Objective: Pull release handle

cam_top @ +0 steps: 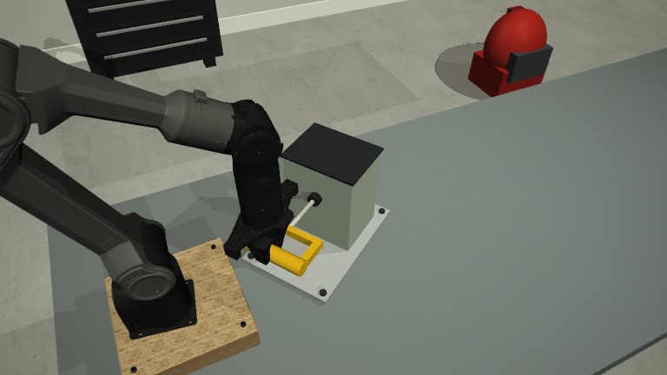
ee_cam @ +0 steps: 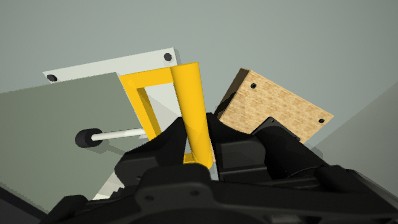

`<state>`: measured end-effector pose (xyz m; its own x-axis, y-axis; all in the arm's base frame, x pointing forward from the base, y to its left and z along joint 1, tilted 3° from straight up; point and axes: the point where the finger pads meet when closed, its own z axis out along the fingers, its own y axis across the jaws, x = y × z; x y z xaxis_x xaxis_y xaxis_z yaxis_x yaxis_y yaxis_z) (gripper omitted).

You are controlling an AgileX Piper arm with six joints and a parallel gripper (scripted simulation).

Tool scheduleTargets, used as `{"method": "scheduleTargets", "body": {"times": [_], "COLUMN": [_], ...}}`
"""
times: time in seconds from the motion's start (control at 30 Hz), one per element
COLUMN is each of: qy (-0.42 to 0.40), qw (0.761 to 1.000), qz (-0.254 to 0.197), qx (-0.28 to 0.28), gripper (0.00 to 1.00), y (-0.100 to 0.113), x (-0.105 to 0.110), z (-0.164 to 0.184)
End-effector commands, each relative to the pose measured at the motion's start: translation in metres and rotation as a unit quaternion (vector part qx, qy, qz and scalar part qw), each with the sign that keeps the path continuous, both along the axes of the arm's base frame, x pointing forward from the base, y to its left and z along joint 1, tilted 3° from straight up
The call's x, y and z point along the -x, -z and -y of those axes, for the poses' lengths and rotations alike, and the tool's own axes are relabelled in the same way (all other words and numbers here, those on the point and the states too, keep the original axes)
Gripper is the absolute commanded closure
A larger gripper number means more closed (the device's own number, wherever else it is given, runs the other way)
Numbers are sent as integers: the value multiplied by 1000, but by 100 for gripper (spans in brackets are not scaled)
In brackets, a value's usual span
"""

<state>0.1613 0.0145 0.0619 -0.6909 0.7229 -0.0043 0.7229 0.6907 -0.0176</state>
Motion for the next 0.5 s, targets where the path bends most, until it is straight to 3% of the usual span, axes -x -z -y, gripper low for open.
{"method": "scheduleTargets", "body": {"times": [0.0, 0.47], "qy": [-1, -1], "qw": [1000, 1000], "qz": [-12, -12], "qx": [11, 11], "gripper": [100, 100], "y": [0, 0], "x": [10, 12], "z": [10, 12]}}
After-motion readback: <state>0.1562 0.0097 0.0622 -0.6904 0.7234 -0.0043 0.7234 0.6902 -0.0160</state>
